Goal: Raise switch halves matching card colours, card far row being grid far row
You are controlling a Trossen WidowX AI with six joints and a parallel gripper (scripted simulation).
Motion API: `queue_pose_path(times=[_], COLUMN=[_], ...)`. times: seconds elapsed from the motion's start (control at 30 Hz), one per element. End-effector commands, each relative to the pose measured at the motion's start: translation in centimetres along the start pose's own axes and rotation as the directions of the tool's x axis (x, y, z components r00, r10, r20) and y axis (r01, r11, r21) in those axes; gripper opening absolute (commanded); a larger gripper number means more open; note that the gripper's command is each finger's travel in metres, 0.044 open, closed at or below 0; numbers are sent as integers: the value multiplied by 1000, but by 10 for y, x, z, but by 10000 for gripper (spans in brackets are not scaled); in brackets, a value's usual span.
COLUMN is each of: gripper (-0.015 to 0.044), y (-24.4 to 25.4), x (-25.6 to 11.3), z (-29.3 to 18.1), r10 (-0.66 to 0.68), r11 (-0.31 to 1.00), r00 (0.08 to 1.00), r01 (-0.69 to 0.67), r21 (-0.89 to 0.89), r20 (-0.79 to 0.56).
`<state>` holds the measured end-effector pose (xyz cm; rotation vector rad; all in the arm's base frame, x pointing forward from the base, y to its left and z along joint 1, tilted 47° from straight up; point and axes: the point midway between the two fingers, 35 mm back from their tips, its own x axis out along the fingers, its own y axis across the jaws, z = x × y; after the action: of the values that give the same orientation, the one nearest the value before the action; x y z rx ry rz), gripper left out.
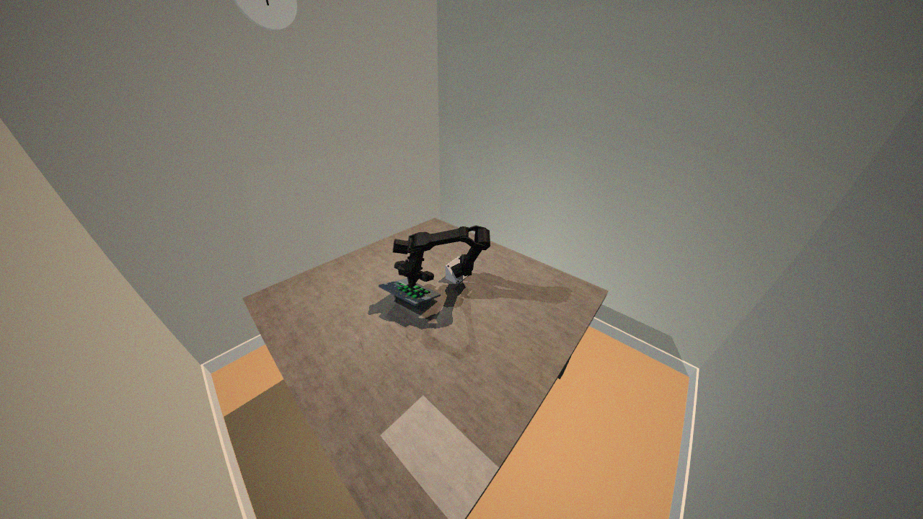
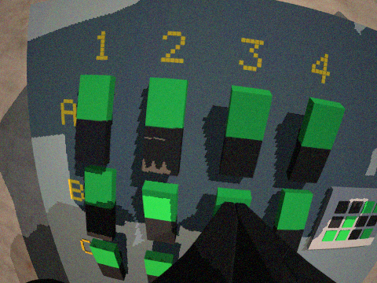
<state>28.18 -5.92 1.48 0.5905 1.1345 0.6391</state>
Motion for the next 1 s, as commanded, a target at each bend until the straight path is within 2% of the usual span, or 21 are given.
queue_pose_path(times=[0.0,0.57,0.63,0.77,0.9,0.97], gripper=[0,0,0,0,0,0], y=[0,0,-1,-1,-1,-1], x=[1,3,-8,-59,-62,-62], z=[0,0,0,-3,-5,-23], r10=[2,2,-1,0,0,-1], r11=[1000,1000,1000,1000,1000,1000], r00=[1000,1000,1000,1000,1000,1000], r01=[-2,-2,1,0,0,1], r21=[3,3,1,4,5,5], r20=[2,2,4,25,26,25])
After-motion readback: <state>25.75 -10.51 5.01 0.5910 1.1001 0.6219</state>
